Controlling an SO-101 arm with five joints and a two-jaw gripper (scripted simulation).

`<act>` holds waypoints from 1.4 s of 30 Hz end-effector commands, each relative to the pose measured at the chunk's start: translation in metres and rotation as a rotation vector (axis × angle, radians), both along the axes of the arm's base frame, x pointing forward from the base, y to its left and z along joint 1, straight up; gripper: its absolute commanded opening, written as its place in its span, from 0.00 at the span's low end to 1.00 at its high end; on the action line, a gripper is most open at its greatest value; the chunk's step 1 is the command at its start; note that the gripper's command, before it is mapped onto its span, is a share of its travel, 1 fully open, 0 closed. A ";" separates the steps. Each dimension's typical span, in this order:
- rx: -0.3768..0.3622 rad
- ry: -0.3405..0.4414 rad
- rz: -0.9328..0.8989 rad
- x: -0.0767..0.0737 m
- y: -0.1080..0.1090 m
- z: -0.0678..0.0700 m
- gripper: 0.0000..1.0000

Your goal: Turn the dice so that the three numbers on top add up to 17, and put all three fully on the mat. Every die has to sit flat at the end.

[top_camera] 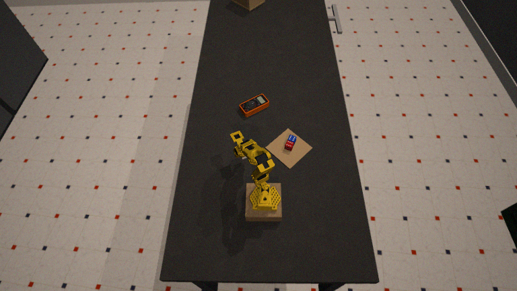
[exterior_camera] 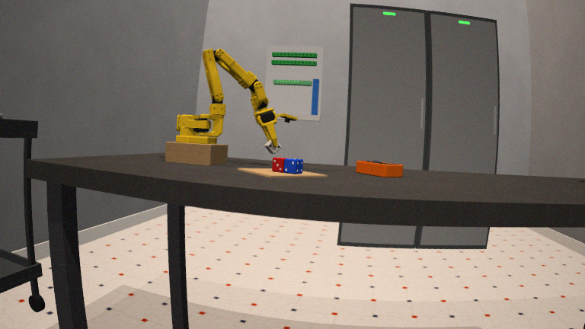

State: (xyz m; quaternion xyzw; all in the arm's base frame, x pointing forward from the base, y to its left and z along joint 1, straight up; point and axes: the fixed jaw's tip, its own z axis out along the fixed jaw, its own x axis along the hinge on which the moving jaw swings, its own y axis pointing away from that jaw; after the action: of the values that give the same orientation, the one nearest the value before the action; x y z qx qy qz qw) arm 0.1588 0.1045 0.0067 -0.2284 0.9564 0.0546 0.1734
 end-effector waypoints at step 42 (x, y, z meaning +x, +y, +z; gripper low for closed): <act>0.222 -0.356 0.093 0.016 0.030 0.000 0.00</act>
State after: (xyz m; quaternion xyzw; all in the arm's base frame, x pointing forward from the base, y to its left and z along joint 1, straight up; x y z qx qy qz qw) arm 0.1784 0.1339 0.0104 -0.2499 0.8880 0.1266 0.3646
